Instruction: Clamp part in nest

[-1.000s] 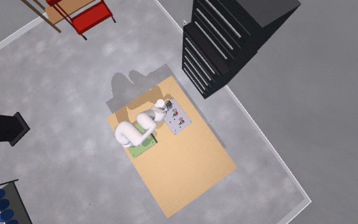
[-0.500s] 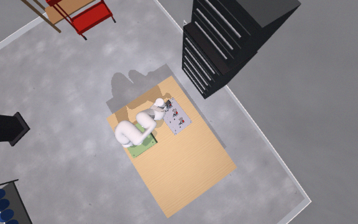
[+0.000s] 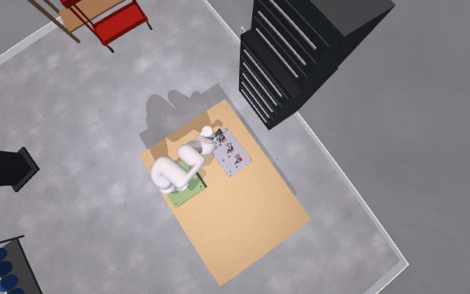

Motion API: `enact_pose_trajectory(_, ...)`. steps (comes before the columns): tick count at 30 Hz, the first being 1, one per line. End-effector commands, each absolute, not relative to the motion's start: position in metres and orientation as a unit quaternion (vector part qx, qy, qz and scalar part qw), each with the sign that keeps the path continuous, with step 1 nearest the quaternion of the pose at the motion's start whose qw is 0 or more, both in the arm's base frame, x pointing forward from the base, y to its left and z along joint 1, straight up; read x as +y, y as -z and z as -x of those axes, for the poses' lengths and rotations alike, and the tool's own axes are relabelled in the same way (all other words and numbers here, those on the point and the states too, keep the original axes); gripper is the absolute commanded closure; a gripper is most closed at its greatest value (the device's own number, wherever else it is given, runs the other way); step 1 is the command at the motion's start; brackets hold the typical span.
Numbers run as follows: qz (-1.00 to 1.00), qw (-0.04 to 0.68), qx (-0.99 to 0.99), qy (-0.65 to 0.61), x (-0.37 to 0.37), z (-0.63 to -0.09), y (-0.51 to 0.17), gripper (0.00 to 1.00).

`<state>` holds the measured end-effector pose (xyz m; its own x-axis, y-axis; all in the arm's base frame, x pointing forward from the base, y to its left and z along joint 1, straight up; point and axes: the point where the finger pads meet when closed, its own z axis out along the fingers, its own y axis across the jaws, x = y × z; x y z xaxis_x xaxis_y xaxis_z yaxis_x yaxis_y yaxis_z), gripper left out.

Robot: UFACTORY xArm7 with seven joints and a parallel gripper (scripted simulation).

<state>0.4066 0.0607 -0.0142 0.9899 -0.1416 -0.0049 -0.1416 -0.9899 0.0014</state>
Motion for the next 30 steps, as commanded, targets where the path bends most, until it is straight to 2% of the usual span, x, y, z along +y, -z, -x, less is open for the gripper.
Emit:
enact_pose_trajectory(1,-0.997,0.001,-0.071,0.001,0.063,-0.408,0.013,1.00)
enact_pose_trajectory(30,-0.997,0.001,-0.071,0.001,0.063,-0.408,0.048,1.00)
